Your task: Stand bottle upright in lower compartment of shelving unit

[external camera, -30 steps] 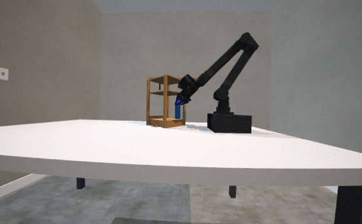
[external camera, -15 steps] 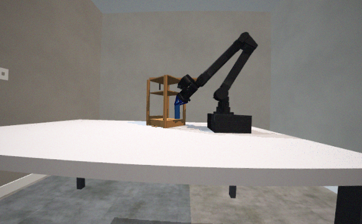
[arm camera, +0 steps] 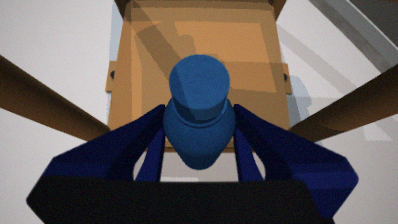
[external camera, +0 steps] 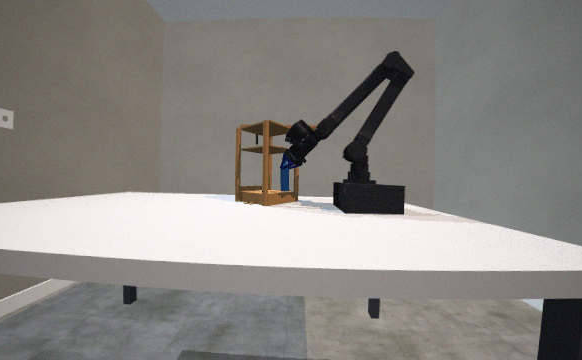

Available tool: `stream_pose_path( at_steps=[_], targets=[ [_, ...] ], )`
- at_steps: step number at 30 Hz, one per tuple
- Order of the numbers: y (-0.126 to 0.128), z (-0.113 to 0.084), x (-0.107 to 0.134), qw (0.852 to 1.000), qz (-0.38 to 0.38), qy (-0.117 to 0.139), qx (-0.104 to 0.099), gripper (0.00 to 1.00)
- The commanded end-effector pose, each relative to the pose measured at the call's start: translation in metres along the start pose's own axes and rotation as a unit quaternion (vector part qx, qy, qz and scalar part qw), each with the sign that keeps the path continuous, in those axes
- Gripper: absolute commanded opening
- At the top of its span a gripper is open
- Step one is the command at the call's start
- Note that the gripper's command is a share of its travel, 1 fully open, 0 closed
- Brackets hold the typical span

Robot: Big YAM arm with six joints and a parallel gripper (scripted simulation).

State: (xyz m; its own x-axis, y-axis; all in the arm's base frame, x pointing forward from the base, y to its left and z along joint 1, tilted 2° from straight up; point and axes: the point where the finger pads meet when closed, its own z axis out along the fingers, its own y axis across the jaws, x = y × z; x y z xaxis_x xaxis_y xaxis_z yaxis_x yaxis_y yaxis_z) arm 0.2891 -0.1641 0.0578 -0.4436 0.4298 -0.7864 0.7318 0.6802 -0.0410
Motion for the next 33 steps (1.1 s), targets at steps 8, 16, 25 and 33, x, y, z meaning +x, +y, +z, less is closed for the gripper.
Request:
stream_pose_path(
  at_steps=[8, 16, 25, 33],
  targets=[
    [0.008, 0.023, -0.058, 0.999, 0.019, -0.043, -0.007, 0.26],
    [0.006, 0.035, -0.066, 0.999, 0.018, -0.043, -0.006, 0.26],
    [0.006, 0.035, -0.067, 0.999, 0.019, -0.043, -0.006, 0.26],
    [0.006, 0.035, -0.067, 0.999, 0.022, -0.044, -0.006, 0.26]
  ],
)
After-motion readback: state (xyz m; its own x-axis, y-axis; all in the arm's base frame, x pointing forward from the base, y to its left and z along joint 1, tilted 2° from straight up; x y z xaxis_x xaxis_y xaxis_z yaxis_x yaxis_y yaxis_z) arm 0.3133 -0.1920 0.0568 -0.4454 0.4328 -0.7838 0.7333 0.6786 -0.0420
